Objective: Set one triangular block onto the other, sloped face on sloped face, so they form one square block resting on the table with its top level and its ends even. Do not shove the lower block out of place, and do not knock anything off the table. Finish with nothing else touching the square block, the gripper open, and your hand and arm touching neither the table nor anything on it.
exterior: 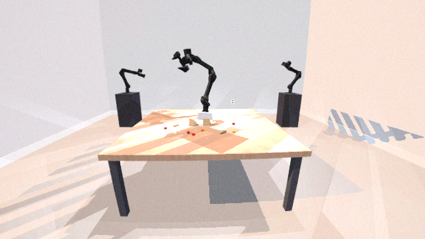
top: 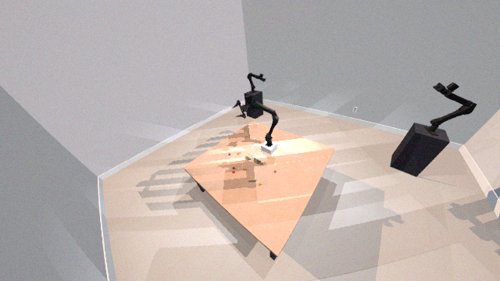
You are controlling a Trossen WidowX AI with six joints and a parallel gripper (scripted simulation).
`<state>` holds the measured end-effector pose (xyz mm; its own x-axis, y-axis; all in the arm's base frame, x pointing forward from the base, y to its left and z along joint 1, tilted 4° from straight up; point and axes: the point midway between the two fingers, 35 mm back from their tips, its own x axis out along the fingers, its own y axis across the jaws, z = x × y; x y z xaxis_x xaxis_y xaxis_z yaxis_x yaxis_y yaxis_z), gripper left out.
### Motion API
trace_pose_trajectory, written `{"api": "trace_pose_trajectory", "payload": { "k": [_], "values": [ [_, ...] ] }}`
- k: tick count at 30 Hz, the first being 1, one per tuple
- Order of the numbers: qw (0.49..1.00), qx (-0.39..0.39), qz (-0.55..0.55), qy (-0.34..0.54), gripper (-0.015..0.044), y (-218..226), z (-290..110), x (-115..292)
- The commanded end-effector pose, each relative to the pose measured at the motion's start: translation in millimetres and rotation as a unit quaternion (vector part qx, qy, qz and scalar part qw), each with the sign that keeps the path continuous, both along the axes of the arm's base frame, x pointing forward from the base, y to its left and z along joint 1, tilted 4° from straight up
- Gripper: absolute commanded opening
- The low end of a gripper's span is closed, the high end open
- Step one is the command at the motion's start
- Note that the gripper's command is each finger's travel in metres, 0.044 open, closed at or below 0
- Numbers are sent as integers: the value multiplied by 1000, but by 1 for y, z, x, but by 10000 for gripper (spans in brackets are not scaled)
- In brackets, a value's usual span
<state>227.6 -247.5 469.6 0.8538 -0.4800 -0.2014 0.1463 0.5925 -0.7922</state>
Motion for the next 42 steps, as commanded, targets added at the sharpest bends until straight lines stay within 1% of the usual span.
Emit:
{"api": "trace_pose_trajectory", "payload": {
  "k": [1, 6, 10, 15, 20, 25, 28, 31, 33, 42],
  "values": [
    [993, 111, 17, 29, 440, 2, -44, 40],
    [973, 211, 34, 93, 440, 17, -105, 89],
    [944, 295, 31, 146, 440, 38, -149, 114],
    [881, 403, 6, 248, 440, 84, -219, 143],
    [806, 465, -45, 363, 440, 140, -283, 153],
    [721, 475, -127, 489, 440, 201, -343, 141],
    [673, 451, -185, 557, 440, 235, -372, 125],
    [633, 409, -242, 611, 440, 263, -394, 105],
    [625, 397, -255, 622, 440, 269, -398, 101],
    [624, 397, -255, 623, 440, 269, -400, 100]
  ]
}}
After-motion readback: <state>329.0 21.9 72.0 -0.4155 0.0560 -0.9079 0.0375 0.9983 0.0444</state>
